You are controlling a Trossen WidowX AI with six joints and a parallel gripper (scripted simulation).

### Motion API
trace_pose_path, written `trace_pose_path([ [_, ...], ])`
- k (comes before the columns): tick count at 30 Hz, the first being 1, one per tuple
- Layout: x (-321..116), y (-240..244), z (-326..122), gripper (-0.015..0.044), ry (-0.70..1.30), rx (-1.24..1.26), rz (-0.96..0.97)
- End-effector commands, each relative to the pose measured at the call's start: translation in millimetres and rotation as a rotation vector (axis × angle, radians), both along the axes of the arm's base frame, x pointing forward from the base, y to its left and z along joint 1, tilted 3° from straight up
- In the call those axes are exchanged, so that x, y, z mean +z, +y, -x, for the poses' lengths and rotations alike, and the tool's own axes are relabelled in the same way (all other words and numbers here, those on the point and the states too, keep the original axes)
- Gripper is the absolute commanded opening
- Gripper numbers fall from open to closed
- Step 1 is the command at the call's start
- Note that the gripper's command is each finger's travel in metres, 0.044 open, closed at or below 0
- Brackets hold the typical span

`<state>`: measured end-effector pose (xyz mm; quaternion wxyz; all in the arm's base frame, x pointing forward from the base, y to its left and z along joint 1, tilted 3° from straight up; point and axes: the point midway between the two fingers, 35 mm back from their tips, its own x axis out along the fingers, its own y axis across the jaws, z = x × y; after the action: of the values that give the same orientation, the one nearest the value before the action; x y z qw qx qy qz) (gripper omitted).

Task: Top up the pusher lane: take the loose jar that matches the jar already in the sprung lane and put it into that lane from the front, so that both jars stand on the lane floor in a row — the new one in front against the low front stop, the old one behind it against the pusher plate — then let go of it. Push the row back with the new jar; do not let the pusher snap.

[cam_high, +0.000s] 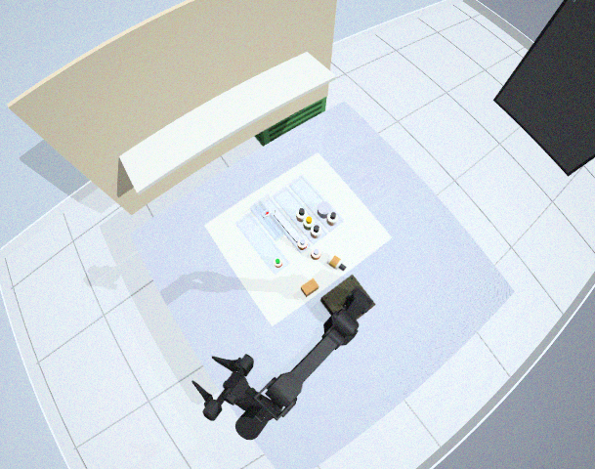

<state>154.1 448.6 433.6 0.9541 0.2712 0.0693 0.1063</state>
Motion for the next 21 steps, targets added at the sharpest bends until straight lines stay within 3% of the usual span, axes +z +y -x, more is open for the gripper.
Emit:
trace_pose_path([
  [1, -1.2, -0.4, -2.6, 0.0426, 0.001, -0.001, 0.007],
  [10, -61.8, -39.9, -113.5, 0.0440, 0.088, -0.059, 0.323],
  [21, -148.4, -144.7, -214.4, 0.0440, 0.332, -0.100, 0.634],
])
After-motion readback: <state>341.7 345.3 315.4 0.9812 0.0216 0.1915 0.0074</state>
